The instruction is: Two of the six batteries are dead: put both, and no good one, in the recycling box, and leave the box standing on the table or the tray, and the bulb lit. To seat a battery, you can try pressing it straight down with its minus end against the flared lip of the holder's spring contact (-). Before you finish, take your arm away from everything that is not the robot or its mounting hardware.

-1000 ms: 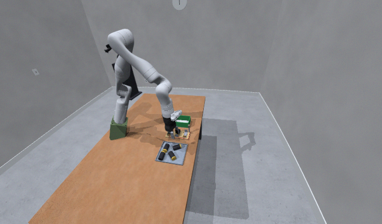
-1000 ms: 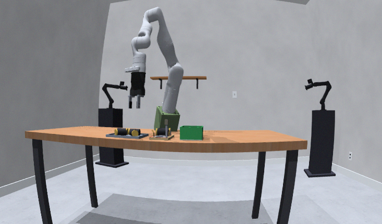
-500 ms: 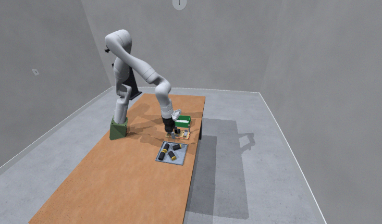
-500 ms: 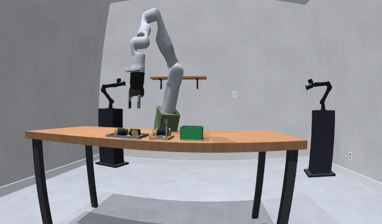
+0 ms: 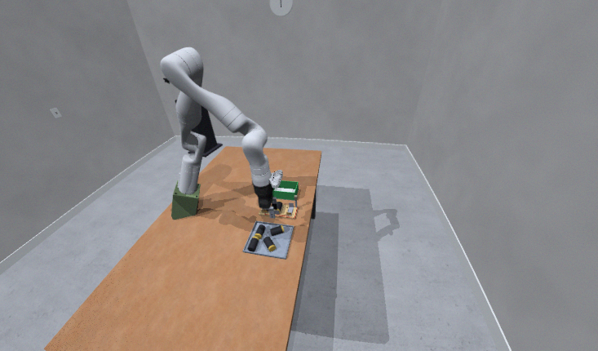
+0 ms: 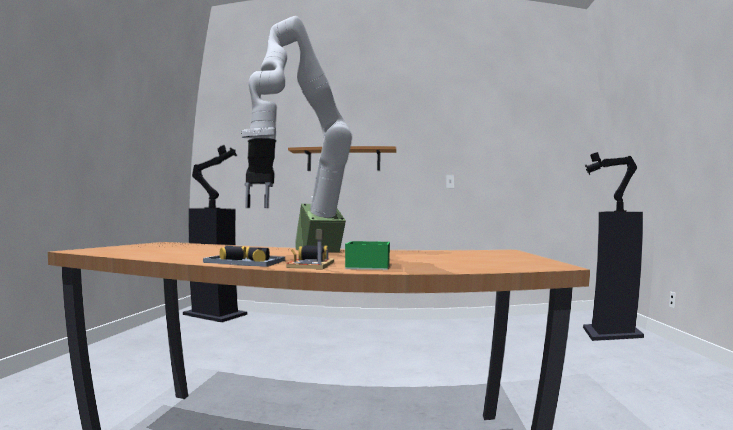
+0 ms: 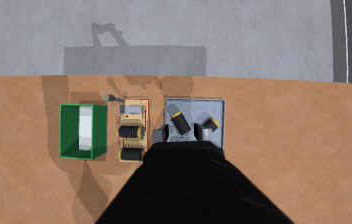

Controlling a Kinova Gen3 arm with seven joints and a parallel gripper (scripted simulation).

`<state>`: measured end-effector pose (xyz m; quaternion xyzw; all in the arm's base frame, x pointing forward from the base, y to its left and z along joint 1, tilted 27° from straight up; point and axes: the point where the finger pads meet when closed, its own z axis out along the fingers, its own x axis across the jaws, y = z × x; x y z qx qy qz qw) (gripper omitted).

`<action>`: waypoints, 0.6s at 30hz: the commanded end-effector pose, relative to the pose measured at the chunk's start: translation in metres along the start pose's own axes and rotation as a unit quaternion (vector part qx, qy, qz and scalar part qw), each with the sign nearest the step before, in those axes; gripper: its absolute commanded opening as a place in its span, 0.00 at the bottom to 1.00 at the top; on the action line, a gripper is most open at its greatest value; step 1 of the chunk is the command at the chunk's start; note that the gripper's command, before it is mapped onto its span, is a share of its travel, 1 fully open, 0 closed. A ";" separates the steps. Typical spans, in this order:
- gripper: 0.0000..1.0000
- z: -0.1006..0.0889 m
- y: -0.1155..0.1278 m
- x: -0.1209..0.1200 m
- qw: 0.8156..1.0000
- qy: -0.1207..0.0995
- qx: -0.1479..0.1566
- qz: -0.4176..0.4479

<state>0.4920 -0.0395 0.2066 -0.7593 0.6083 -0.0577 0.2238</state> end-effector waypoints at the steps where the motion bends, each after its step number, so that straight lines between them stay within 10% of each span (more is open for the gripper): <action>1: 0.90 0.000 0.000 0.001 1.000 -0.001 0.001 -0.010; 18: 0.90 0.000 0.000 0.001 0.996 -0.001 0.001 -0.091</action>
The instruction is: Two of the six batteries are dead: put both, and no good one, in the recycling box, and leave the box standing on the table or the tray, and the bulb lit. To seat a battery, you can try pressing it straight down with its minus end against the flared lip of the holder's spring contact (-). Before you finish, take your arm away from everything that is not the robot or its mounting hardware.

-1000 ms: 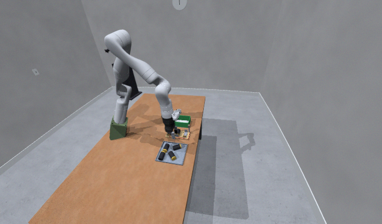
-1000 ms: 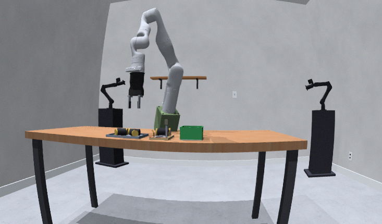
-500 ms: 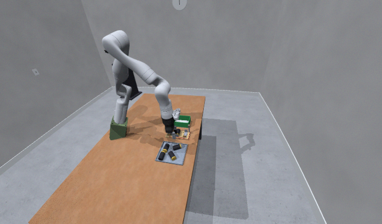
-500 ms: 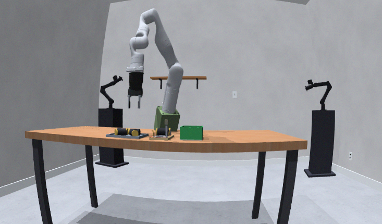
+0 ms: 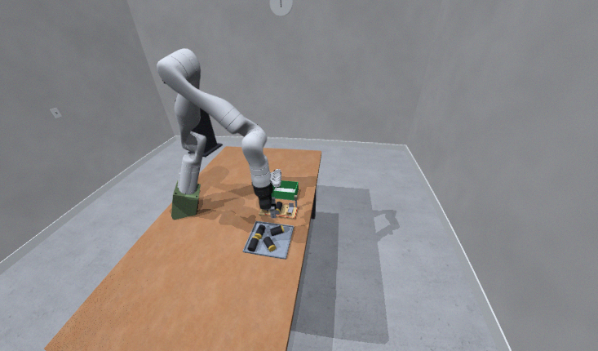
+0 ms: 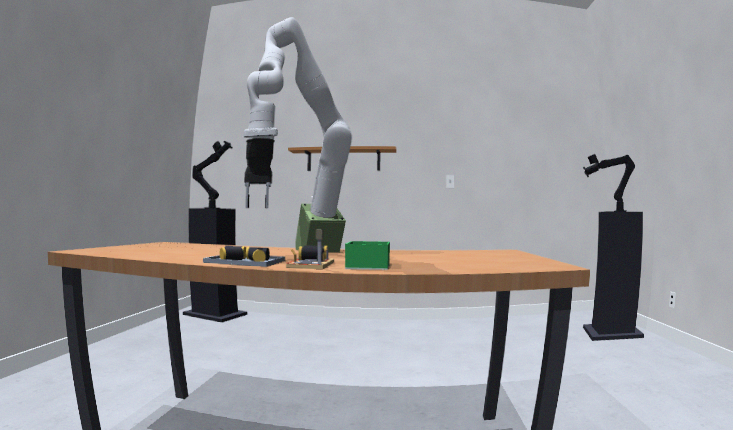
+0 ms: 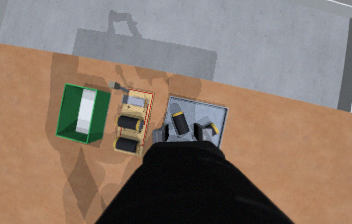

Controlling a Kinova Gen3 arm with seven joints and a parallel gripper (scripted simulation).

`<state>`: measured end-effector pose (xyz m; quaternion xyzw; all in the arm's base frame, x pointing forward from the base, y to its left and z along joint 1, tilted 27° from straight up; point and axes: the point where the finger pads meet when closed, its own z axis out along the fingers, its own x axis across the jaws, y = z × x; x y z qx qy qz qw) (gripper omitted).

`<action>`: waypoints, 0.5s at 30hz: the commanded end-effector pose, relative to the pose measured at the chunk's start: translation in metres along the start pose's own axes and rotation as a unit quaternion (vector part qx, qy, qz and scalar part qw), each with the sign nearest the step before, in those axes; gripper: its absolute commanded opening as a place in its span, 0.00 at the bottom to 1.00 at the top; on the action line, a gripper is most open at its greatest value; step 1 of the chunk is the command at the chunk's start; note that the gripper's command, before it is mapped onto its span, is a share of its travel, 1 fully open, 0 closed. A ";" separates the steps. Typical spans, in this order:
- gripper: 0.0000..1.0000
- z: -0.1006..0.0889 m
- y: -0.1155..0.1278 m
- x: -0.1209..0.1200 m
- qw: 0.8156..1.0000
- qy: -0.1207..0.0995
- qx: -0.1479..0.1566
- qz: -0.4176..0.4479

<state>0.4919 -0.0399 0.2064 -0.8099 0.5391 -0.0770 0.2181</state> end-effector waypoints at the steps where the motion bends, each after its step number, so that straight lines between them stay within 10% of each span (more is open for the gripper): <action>1: 0.90 0.000 0.000 0.001 1.000 -0.001 0.001 -0.008; 15: 0.90 0.000 0.000 0.001 0.998 -0.001 0.001 -0.057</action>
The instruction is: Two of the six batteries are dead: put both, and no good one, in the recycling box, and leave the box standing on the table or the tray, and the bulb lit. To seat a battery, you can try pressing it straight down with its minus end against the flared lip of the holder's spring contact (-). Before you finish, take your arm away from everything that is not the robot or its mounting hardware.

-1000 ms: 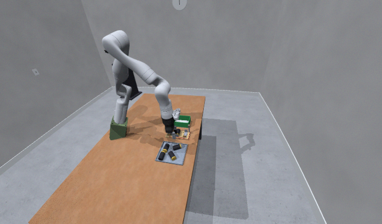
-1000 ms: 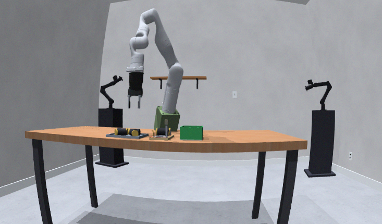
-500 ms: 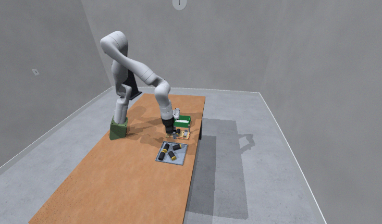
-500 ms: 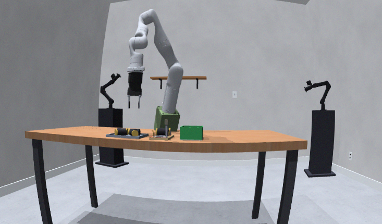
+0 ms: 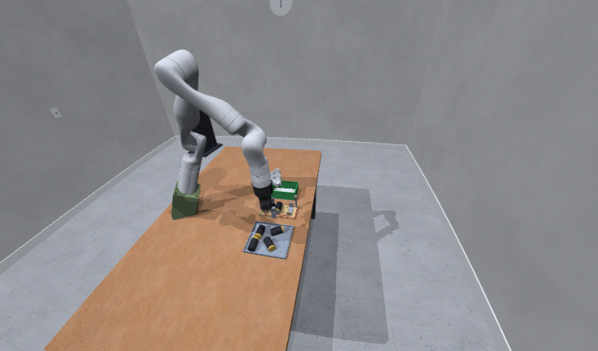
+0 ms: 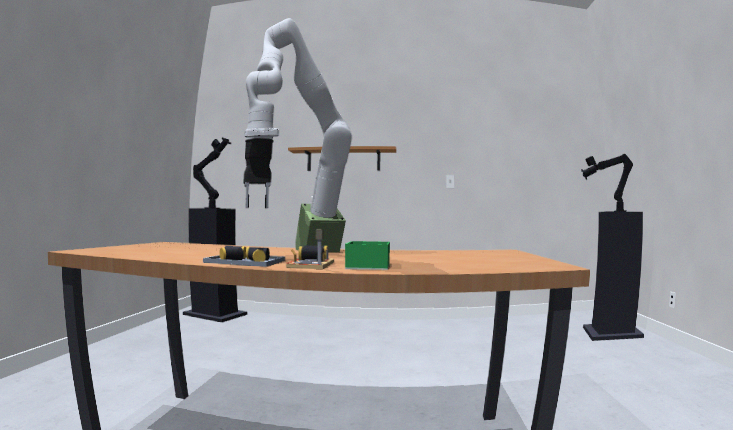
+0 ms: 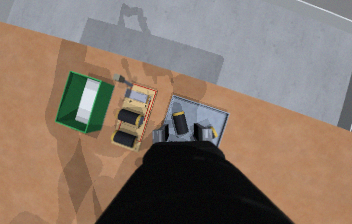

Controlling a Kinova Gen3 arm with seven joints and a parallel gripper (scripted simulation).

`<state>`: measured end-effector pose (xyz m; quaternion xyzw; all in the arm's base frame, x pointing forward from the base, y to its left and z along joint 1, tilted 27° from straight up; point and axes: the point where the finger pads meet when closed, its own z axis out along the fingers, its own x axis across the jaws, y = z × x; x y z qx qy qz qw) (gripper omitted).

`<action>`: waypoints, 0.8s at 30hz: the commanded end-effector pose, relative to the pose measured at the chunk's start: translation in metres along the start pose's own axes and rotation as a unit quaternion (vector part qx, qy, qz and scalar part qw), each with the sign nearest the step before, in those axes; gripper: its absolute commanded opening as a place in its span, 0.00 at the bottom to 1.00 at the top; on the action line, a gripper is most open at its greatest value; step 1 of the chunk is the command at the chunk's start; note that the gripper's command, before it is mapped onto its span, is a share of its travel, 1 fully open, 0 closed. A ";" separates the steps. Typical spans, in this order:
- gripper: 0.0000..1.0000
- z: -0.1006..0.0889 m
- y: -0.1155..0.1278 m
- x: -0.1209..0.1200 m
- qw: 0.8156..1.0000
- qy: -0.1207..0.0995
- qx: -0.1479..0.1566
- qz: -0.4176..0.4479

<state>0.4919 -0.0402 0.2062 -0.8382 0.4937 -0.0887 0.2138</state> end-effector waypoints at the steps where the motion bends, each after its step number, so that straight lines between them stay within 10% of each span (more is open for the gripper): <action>1: 0.90 0.000 0.000 0.001 1.000 -0.001 0.001 -0.006; 24: 0.90 0.000 0.000 0.001 0.998 -0.001 0.001 -0.063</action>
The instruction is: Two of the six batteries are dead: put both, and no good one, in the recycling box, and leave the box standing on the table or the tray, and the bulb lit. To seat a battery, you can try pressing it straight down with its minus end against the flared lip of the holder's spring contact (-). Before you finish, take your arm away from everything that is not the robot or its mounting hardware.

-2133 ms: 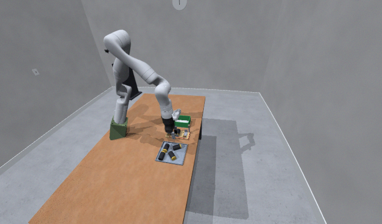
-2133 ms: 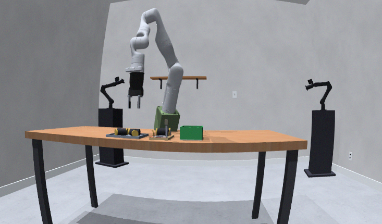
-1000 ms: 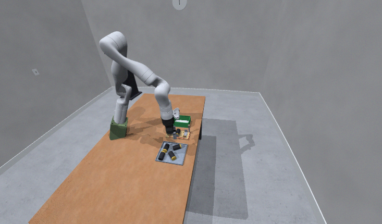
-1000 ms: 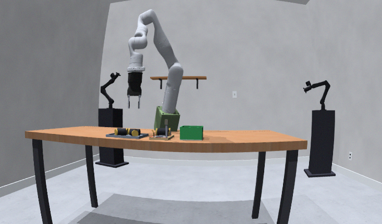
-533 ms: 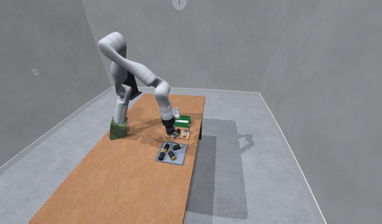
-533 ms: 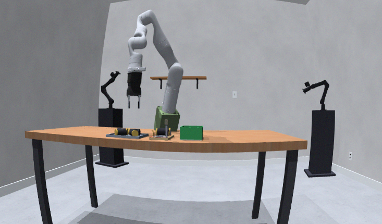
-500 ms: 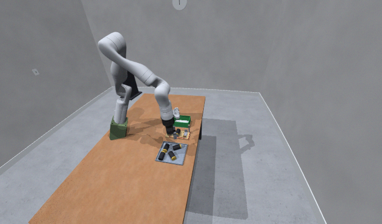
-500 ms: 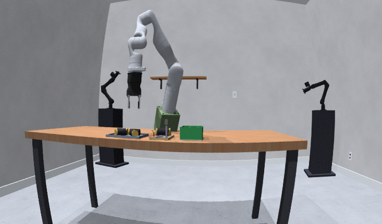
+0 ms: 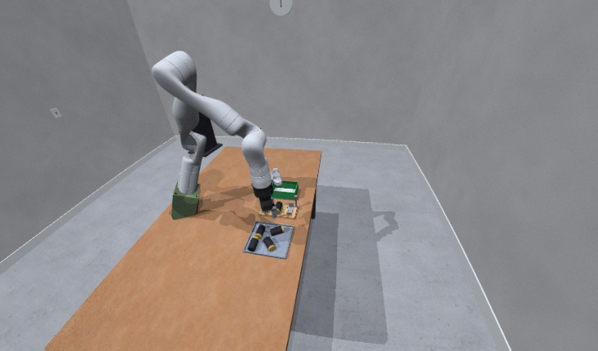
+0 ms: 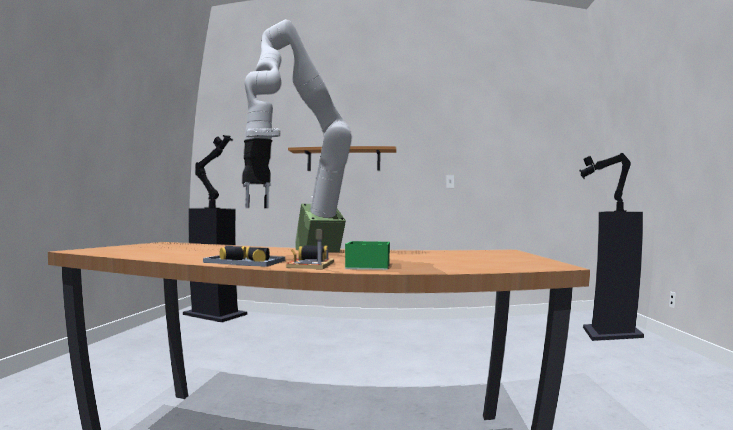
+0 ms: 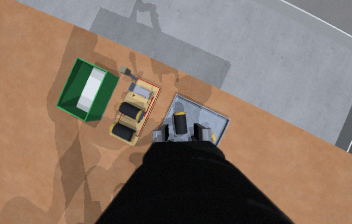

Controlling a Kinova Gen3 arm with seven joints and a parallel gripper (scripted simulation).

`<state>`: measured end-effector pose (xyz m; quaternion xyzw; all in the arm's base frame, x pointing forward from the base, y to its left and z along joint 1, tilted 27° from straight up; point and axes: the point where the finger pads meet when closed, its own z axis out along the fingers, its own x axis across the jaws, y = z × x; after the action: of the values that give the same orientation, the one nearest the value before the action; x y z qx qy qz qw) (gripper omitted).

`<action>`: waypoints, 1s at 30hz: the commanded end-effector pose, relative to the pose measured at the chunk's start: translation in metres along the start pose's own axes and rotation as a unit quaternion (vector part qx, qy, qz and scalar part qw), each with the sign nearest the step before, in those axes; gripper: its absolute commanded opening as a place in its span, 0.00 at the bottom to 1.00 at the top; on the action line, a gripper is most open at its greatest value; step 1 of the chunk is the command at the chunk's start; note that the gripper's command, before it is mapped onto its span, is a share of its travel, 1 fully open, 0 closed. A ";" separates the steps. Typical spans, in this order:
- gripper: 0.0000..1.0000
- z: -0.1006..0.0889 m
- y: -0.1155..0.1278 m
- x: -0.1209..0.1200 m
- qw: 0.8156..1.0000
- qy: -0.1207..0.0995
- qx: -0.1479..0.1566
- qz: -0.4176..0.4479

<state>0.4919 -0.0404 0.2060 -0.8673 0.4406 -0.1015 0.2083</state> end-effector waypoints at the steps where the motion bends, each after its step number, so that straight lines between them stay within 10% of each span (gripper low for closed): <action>1: 0.90 0.000 0.000 0.000 1.000 0.000 0.001 -0.001; 30: 0.90 0.000 0.000 0.001 0.999 0.000 0.001 -0.032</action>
<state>0.4919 -0.0405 0.2059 -0.8809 0.4125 -0.1079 0.2054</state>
